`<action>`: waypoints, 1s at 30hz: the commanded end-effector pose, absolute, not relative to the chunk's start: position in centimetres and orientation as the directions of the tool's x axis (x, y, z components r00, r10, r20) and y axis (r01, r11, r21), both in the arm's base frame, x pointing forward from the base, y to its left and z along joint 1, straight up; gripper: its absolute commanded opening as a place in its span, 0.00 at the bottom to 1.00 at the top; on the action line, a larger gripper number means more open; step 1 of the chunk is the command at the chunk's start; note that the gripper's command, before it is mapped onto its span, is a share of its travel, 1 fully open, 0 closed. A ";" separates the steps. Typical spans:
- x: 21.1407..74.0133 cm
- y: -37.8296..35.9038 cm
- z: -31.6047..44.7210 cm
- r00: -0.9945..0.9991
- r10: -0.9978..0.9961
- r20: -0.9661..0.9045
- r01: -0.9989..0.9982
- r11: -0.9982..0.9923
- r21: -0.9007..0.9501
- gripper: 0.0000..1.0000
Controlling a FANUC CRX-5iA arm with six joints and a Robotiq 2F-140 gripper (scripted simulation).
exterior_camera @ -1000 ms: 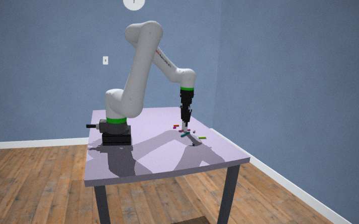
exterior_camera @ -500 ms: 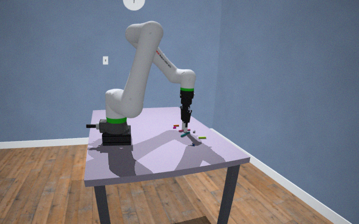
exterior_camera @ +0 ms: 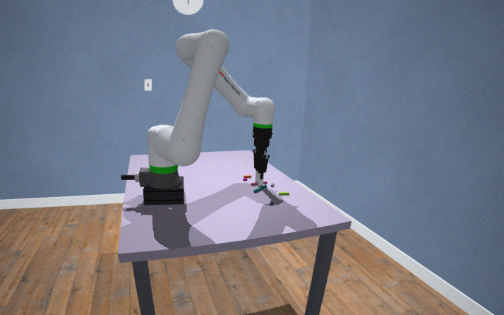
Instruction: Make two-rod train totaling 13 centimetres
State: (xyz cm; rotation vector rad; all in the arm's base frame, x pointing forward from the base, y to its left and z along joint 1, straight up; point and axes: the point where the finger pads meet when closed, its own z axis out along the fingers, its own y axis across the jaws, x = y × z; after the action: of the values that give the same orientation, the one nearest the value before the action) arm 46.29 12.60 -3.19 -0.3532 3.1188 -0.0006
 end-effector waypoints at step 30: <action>46.3 12.6 -3.2 -0.975 -0.224 -0.003 -0.224 0.975 -0.001 0.03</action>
State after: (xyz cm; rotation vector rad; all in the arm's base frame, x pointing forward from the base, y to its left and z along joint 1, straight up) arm 46.30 12.60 -3.19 -0.3533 3.1186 -0.0006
